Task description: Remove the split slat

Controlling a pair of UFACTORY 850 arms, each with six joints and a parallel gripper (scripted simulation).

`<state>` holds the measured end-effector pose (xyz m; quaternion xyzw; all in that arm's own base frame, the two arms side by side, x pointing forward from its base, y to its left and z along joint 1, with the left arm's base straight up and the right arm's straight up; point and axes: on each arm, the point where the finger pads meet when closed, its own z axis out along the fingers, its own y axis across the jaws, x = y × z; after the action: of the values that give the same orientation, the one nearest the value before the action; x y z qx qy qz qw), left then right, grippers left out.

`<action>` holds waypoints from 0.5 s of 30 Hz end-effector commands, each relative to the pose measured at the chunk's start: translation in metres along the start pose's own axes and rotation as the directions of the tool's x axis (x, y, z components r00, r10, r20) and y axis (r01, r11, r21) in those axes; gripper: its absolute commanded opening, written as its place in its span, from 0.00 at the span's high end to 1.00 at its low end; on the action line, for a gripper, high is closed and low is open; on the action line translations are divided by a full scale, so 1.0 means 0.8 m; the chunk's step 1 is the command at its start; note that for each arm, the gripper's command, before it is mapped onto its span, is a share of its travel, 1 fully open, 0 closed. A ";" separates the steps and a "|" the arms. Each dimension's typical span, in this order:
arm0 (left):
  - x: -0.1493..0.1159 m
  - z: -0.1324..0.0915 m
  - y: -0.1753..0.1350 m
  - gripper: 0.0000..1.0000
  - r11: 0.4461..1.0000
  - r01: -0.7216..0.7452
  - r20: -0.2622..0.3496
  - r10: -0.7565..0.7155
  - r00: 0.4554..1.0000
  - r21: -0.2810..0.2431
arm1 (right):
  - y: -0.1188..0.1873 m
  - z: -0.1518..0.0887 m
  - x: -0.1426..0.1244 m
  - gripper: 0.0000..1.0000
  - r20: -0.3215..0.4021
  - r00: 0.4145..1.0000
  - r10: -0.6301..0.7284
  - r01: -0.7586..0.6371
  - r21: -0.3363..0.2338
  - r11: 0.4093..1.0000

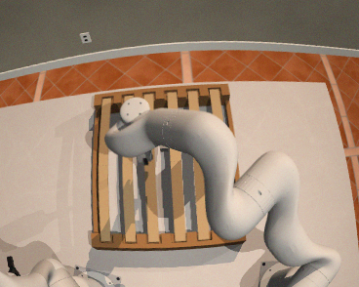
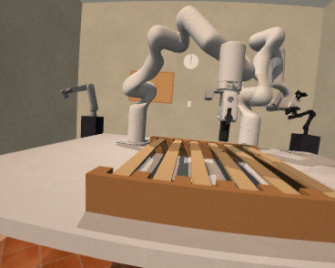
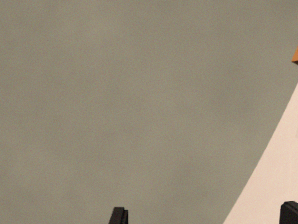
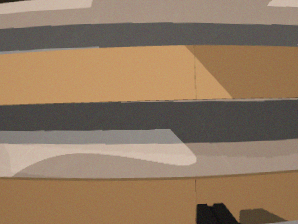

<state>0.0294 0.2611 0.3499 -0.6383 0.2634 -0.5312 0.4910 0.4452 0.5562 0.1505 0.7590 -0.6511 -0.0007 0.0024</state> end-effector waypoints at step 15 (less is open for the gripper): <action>0.000 0.000 0.000 0.00 1.000 -0.001 0.000 0.001 1.000 0.000 | -0.002 -0.029 -0.071 1.00 0.002 1.000 0.000 0.000 0.002 1.000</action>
<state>0.0294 0.2611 0.3499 -0.6383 0.2634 -0.5312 0.4910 0.4374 0.6113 0.1711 0.7590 -0.6511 -0.0007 0.0022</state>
